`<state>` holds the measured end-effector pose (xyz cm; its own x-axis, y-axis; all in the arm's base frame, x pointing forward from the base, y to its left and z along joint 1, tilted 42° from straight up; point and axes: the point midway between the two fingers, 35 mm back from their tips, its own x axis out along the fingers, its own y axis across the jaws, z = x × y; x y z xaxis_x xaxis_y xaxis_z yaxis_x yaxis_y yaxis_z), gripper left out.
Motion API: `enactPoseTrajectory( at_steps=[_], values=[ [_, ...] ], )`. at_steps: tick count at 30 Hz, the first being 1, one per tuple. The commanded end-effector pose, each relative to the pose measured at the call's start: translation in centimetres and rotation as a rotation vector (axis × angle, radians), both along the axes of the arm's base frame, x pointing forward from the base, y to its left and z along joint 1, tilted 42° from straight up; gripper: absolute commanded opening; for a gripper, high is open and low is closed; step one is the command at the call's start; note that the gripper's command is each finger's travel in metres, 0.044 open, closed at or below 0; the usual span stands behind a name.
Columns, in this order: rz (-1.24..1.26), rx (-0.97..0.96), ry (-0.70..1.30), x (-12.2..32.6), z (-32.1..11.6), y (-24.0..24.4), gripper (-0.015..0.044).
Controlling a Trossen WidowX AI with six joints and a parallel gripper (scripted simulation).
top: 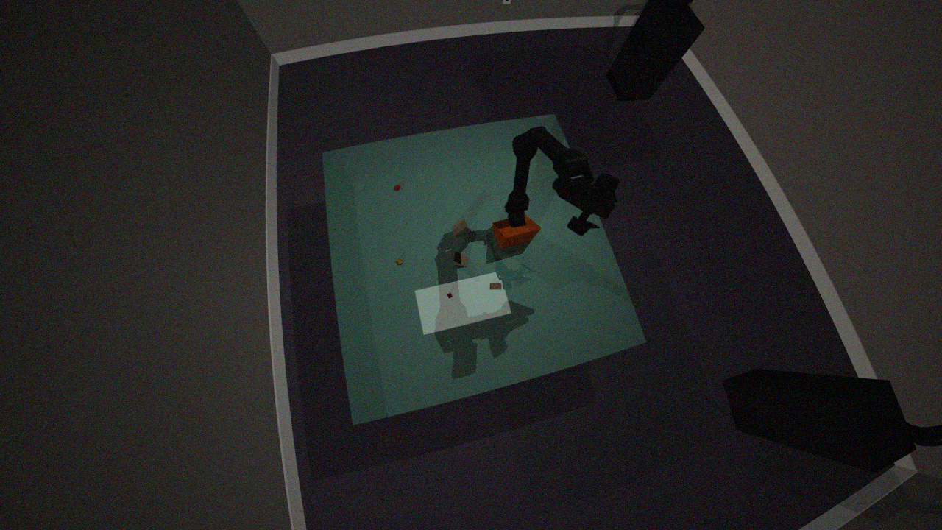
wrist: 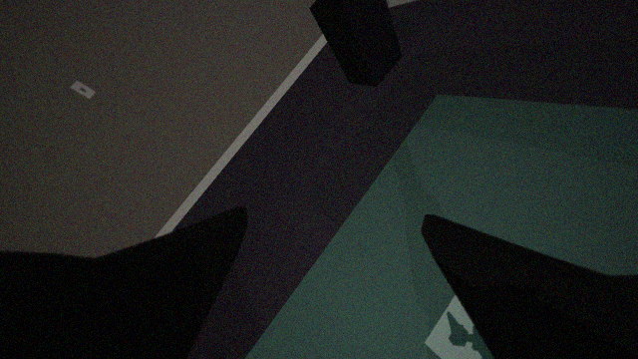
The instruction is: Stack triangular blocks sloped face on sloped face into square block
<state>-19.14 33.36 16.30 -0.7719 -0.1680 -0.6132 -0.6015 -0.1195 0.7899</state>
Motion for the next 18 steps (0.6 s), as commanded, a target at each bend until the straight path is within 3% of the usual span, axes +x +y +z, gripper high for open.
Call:
enactPoseTrajectory(
  at_steps=[1,9,18],
  values=[
    [0.008,0.117,-0.107,5.8,-2.6,2.5,0.044],
    [0.146,0.275,-0.333,19.7,-7.6,3.9,0.044],
    [0.384,0.284,-0.475,34.9,-11.8,-1.1,0.044]
  ],
)
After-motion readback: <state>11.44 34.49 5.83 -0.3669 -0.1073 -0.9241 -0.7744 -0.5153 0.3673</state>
